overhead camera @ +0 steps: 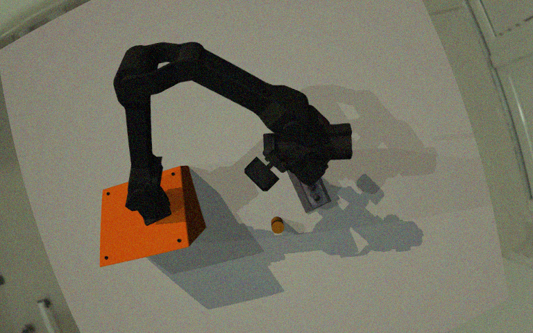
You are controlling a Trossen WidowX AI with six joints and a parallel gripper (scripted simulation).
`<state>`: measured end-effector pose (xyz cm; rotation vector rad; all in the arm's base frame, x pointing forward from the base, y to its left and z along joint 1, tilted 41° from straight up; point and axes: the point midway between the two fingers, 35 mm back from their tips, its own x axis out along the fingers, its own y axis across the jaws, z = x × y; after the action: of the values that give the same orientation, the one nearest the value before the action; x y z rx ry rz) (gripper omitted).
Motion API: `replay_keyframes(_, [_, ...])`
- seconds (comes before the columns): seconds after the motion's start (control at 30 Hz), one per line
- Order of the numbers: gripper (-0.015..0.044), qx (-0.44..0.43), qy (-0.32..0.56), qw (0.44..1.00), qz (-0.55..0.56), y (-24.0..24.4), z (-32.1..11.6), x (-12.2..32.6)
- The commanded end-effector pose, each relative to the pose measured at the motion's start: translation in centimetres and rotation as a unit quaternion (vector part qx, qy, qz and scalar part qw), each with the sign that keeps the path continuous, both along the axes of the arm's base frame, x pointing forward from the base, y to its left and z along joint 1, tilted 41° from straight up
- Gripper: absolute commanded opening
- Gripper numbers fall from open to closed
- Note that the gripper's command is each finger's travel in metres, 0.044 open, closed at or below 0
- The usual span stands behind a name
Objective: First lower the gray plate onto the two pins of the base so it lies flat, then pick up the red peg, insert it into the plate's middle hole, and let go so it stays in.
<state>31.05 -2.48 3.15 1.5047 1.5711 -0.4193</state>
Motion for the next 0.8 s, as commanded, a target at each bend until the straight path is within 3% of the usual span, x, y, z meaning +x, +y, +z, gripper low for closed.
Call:
replay_keyframes(0.0, [0.0000, -0.004, -0.006, 1.000, 0.003, -1.1, -0.5, 0.7])
replay_keyframes(0.77, [0.0000, 0.001, -0.009, 1.000, 0.003, -6.6, -5.0, 2.4])
